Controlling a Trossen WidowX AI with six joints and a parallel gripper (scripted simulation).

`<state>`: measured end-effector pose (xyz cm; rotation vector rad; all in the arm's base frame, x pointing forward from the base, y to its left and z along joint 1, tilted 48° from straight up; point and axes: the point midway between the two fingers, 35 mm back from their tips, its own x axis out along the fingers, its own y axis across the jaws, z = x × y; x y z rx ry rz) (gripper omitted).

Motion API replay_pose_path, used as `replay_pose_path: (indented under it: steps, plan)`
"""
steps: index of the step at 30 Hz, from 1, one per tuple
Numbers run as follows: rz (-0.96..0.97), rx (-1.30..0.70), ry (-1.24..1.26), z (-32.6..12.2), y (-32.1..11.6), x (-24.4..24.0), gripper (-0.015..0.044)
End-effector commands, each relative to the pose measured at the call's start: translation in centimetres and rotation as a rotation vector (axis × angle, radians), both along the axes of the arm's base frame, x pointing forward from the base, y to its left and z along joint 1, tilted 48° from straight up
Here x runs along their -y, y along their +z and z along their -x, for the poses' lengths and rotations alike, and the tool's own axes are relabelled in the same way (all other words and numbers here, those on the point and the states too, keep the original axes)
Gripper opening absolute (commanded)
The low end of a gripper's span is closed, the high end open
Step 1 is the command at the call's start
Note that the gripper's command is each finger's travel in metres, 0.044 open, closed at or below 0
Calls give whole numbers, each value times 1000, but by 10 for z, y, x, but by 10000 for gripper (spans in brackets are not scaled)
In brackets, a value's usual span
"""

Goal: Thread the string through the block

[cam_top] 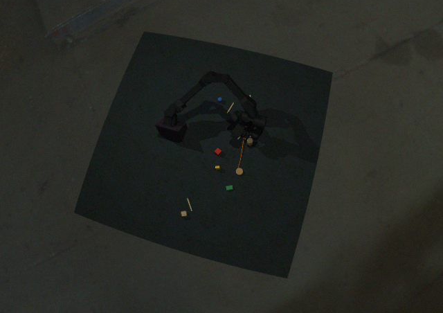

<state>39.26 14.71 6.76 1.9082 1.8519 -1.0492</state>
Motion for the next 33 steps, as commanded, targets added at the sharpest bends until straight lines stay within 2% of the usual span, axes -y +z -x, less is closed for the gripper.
replay_pose_path:
  steps: [1, 33]
  plan:
    - [-5, -1, -3, -2, 6, -4, 0]
    - [-10, -1, -5, 19, -7, -18, 0]
